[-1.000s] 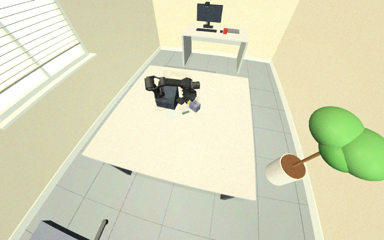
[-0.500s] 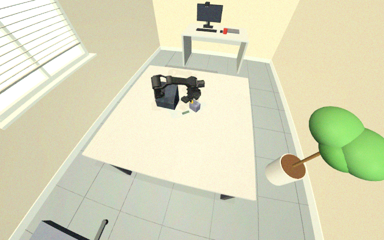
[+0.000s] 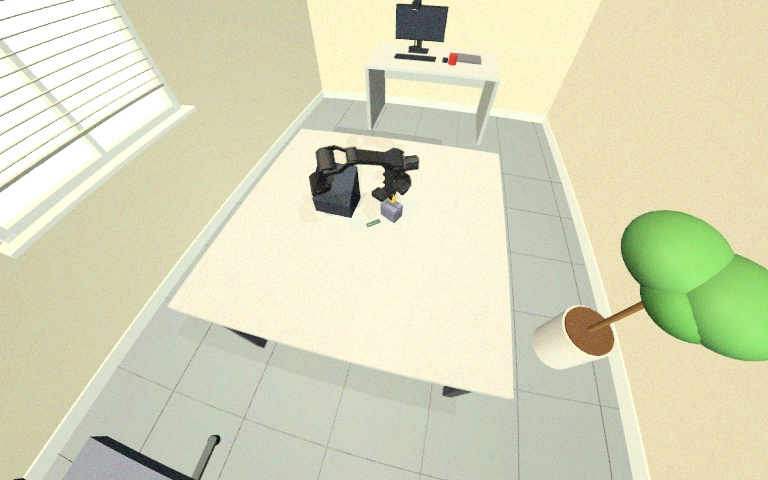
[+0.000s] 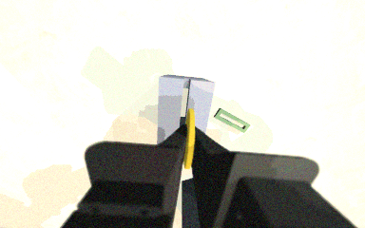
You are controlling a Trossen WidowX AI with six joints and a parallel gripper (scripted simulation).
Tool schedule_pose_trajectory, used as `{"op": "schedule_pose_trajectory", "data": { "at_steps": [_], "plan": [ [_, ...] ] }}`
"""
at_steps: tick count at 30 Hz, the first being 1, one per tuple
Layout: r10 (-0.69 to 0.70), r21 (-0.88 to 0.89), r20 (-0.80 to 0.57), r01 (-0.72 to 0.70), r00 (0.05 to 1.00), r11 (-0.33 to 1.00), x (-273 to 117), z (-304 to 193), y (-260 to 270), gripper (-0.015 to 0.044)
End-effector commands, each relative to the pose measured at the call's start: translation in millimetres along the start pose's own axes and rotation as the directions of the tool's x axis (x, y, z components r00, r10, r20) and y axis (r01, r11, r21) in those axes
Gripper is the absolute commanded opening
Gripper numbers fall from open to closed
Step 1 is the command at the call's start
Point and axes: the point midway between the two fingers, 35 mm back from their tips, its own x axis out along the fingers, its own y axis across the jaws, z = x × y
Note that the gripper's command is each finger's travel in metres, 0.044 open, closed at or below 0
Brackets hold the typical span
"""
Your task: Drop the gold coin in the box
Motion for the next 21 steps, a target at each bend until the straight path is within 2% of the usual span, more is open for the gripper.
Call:
{"op": "schedule_pose_trajectory", "data": {
  "at_steps": [1, 21],
  "plan": [
    [0.003, 0.003, -0.002, -0.003, 1.0, 1.0, -0.5, 0.4, 1.3, 0.0],
    [0.001, 0.012, 0.0, -0.001, 1.0, 1.0, -1.9, 1.3, 5.6, 0.0]
  ]
}}
